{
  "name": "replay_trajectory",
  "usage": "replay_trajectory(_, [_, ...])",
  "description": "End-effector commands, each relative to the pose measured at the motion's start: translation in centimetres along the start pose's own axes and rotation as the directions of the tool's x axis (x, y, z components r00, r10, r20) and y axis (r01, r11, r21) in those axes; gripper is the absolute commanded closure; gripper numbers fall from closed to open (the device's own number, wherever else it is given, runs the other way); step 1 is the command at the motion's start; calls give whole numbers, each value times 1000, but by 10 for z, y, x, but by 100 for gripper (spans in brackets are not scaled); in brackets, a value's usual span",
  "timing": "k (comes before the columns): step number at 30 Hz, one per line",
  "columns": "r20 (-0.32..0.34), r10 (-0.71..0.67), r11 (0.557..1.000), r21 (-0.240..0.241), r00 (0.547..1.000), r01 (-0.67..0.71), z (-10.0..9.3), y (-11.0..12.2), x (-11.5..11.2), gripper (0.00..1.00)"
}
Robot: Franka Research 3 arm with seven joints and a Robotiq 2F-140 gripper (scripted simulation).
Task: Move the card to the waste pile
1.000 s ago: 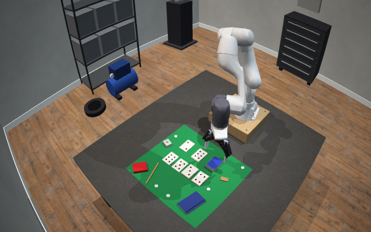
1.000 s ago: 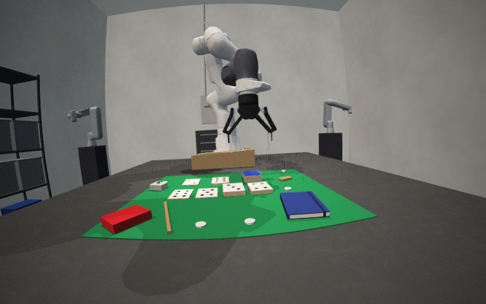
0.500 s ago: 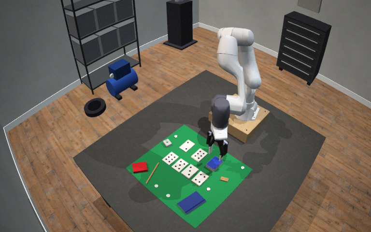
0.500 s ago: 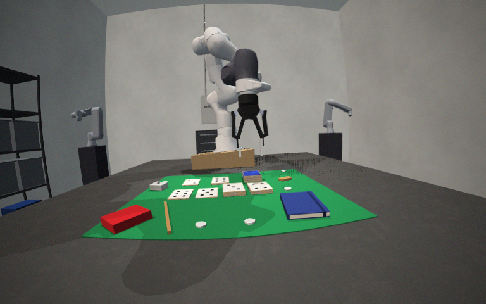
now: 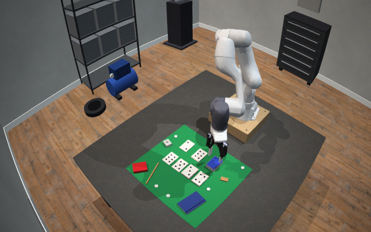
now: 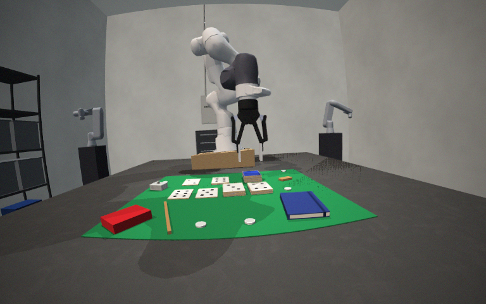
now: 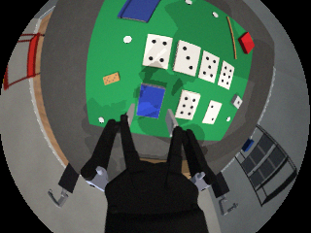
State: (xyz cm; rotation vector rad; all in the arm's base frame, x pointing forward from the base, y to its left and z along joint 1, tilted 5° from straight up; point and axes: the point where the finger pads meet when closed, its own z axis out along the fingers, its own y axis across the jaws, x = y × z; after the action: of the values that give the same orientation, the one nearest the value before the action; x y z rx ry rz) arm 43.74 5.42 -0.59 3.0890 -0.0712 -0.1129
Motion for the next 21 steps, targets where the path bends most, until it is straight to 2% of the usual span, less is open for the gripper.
replay_trajectory(1, [-10,12,1000,1,1000,-12,4,-2,3,50])
replay_trajectory(12, [-10,12,1000,1,1000,-12,26,-2,3,50])
replay_trajectory(21, [-10,12,1000,1,1000,-12,33,-2,3,50])
